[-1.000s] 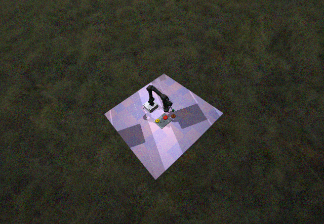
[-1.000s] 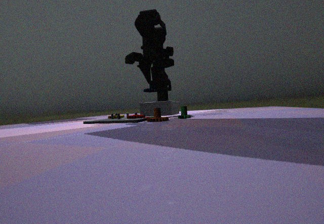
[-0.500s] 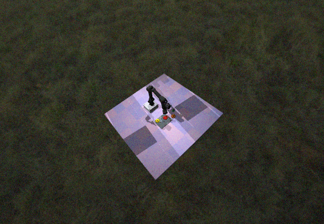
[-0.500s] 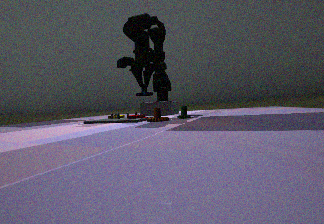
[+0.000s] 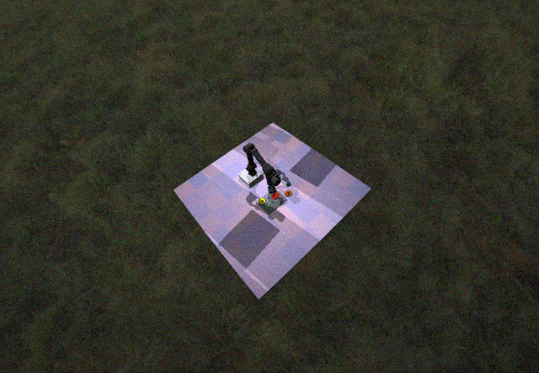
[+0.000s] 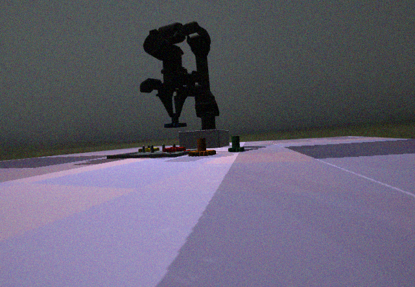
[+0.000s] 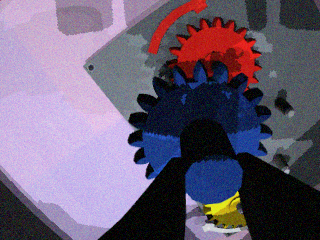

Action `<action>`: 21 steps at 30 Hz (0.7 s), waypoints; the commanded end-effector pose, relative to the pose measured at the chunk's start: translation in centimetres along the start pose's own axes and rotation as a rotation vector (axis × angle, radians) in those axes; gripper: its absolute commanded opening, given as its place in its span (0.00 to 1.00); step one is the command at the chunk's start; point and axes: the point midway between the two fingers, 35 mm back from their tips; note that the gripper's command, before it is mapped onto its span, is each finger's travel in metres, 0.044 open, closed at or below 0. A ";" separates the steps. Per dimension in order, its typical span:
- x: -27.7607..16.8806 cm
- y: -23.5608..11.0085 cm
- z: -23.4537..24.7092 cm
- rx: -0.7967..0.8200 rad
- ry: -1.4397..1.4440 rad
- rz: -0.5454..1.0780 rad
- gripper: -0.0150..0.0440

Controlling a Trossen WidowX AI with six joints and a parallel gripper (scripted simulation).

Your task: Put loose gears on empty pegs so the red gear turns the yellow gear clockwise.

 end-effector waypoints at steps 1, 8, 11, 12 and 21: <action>-0.9 0.6 -0.2 0.008 -0.001 0.004 0.25; -2.3 1.2 -0.8 0.006 -0.002 0.002 0.25; -2.9 1.4 -1.0 0.004 -0.005 0.001 0.25; -3.1 1.5 -1.0 0.004 -0.006 0.001 0.25; -4.6 2.1 -1.5 0.001 -0.014 0.000 0.25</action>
Point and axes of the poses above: the point midway between the two fingers, 35 mm back from their tips, its own y axis out along the fingers, its own z axis across the jaws, x = y × z, and after that the axes turned 7 degrees about -y, right-handed
